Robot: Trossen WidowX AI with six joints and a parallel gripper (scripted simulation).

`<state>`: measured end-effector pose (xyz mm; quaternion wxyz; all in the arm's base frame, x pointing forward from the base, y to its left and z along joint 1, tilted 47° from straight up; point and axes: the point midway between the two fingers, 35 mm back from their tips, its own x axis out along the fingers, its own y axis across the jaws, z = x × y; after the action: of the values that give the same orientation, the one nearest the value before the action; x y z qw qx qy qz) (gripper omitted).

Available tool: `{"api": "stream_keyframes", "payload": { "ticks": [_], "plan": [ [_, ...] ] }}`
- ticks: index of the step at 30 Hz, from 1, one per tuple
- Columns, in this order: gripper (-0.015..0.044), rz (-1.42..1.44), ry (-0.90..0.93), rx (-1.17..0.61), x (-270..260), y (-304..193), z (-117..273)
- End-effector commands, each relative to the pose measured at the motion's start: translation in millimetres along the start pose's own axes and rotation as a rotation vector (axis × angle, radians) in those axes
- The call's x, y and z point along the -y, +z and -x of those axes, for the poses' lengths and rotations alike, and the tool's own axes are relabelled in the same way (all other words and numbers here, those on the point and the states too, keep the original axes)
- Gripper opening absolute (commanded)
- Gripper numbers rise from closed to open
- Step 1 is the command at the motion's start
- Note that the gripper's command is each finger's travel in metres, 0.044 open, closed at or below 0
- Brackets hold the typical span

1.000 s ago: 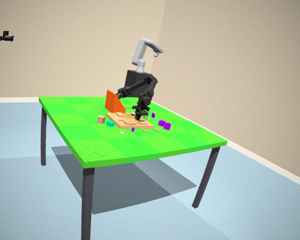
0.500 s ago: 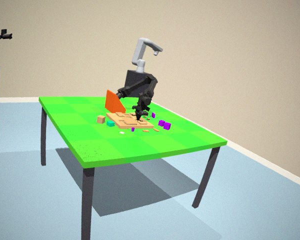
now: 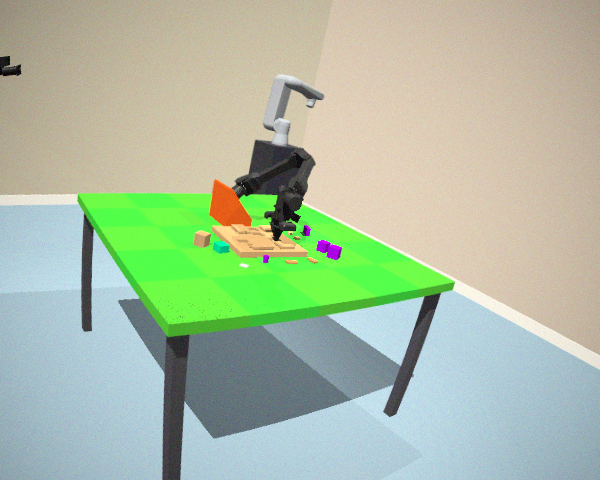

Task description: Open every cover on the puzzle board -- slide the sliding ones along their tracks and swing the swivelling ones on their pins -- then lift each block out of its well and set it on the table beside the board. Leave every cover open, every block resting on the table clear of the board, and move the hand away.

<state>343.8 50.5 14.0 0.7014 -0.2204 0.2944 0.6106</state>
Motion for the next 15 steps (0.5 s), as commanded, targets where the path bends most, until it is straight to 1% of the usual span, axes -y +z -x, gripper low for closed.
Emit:
{"api": "stream_keyframes", "payload": {
  "ticks": [1,9,11,14,15],
  "plan": [
    [0.0,0.0,0.0,0.0,0.0,0.0,0.5],
    [0.0,0.001,0.003,0.0,0.1,-1.3,8.8],
    [0.0052,-0.004,0.003,0.001,0.1,-1.7,9.5],
    [0.0131,-0.003,0.003,-0.001,1.2,-2.3,25.5],
    [0.0144,-0.002,0.003,-0.002,1.3,-2.5,31.3]
  ]
}}
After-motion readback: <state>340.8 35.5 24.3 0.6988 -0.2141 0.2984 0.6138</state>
